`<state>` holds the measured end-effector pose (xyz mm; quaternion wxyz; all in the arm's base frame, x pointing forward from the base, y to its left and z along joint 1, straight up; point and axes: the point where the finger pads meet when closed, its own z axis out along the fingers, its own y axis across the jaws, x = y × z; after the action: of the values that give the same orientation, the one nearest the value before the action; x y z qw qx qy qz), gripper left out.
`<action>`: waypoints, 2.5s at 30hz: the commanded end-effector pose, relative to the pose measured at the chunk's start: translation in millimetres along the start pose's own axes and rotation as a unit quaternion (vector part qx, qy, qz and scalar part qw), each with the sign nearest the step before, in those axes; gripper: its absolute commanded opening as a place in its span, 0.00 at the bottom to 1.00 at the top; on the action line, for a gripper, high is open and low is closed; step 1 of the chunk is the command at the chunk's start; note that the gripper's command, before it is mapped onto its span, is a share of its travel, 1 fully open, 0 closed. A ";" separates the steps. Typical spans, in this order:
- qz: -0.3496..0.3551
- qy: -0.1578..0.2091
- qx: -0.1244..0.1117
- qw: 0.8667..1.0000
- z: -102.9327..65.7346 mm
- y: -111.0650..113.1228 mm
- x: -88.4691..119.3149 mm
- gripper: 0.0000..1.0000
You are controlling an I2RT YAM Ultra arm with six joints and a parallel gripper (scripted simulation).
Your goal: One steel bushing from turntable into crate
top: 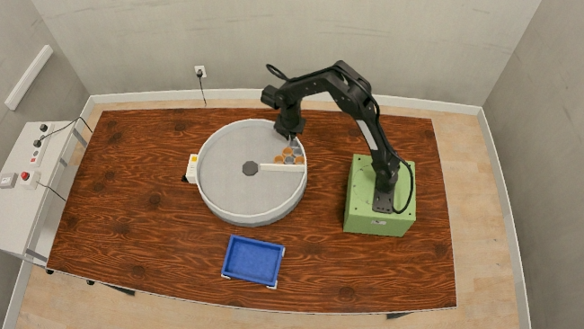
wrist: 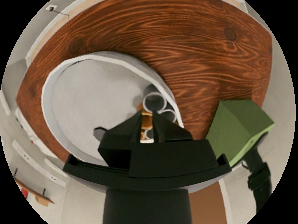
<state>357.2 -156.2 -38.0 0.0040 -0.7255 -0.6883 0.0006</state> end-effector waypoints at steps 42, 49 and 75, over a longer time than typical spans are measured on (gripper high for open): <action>0.001 -0.009 -0.019 1.000 -15.4 14.7 -4.2 0.15; 0.001 -0.010 -0.020 1.000 -16.0 14.8 -4.2 0.15; 0.000 -0.013 -0.028 1.000 -19.7 17.4 -4.7 0.15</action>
<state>360.4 -157.6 -37.9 0.0026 -0.7256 -0.6881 0.0000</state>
